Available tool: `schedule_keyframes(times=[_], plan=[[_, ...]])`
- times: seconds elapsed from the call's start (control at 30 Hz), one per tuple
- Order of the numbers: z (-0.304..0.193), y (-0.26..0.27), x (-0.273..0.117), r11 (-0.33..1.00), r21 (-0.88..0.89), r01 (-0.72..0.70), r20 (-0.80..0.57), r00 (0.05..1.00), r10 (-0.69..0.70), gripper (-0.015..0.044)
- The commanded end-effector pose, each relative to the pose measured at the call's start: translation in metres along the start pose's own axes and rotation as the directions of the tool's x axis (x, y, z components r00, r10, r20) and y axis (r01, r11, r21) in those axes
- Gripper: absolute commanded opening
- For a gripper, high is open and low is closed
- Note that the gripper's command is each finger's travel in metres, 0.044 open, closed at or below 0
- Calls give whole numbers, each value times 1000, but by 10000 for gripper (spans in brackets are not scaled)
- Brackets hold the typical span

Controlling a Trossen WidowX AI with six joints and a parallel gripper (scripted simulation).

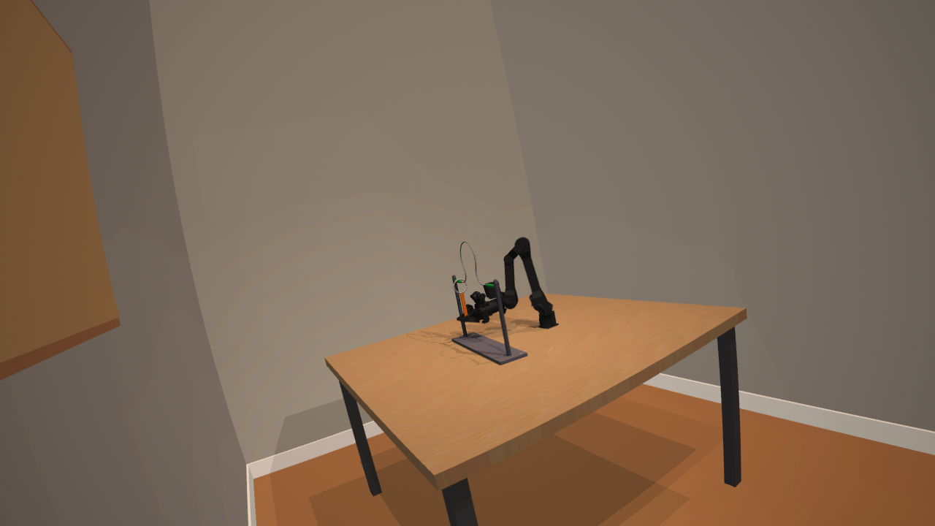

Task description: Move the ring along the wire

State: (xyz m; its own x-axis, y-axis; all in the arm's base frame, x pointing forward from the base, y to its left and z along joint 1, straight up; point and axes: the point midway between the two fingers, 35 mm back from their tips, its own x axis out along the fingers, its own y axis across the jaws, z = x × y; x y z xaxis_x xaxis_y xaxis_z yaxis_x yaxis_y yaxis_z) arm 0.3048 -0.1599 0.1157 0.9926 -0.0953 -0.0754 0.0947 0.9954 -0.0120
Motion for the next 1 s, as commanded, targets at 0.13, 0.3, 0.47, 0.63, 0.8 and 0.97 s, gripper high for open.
schedule_keyframes(times=[0.13,0.3,0.47,0.63,0.8,0.97], plan=[[0,0,0,1000,0,0,0,1000,0,81],[0,0,0,1000,0,0,0,1000,0,-11],[0,0,0,1000,0,0,0,1000,0,-142],[0,0,0,1000,0,0,0,1000,0,-150],[4,-1,0,1000,-1,-1,0,1000,1,-150],[13,-2,-1,1000,-3,-3,1,1000,3,-150]])
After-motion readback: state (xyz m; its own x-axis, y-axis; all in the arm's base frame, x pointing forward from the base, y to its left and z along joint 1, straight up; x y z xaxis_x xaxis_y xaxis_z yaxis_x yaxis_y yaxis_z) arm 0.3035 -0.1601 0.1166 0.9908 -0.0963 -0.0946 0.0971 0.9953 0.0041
